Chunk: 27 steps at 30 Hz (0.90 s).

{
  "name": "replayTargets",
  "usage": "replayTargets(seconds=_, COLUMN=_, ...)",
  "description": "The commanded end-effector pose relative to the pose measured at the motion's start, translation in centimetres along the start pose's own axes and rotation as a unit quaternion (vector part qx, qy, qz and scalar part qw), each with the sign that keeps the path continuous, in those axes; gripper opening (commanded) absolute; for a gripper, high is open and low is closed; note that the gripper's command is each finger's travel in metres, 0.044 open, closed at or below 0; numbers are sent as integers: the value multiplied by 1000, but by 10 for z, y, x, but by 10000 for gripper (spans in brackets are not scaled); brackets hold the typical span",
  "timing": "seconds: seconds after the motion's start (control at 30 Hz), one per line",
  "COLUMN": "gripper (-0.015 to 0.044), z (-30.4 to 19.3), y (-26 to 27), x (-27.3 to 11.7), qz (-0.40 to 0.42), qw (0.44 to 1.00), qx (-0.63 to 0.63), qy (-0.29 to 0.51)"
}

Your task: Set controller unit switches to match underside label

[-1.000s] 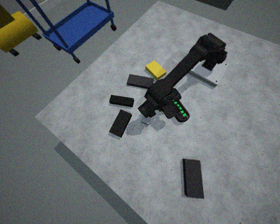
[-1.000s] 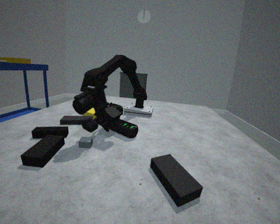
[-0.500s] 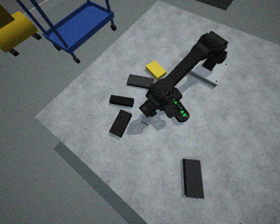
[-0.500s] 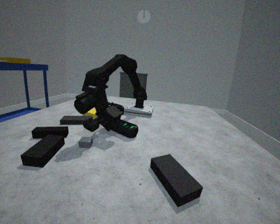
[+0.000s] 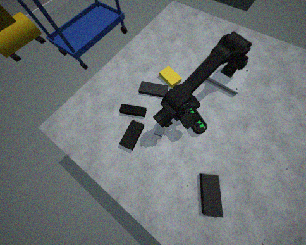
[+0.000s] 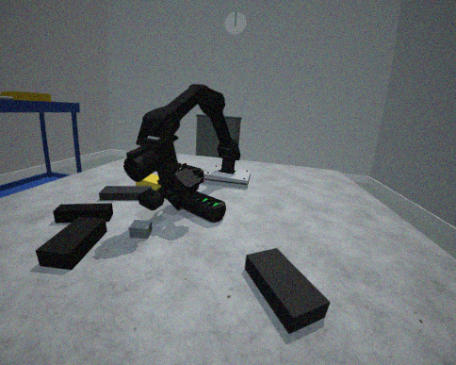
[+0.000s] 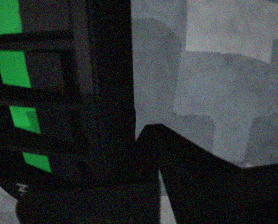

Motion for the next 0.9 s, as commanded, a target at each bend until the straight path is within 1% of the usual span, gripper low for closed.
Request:
replayTargets(seconds=0.0, gripper=0, z=1, y=5, x=3, qz=6, qw=1000, qx=3, qy=-2)
replayTargets(seconds=0.27, gripper=0, z=2, y=14, x=6, qz=6, qw=1000, qx=3, qy=-2)
replayTargets(seconds=0.37, gripper=0, z=0, y=6, x=-10, qz=-1, qw=1000, qx=1, qy=-1)
replayTargets(seconds=0.53, gripper=0, z=1, y=2, x=-48, qz=4, qw=1000, qx=2, qy=-1)
replayTargets(seconds=0.67, gripper=0, z=0, y=2, x=-53, qz=5, qw=1000, qx=3, qy=-1)
replayTargets(seconds=0.73, gripper=0, z=6, y=5, x=-53, qz=-2, qw=1000, qx=4, qy=3)
replayTargets(seconds=0.87, gripper=0, z=36, y=26, x=-51, qz=-49, qw=998, qx=11, qy=25)
Point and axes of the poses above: the point midway between the two fingers, 35 mm back from their tips, its own x axis out along the fingers, its own y axis across the jaws, z = x × y, the point moved 10 cm from there along -x, back along the fingers, and after that the axes turned 2 degrees about -x, right-handed, at the moved point
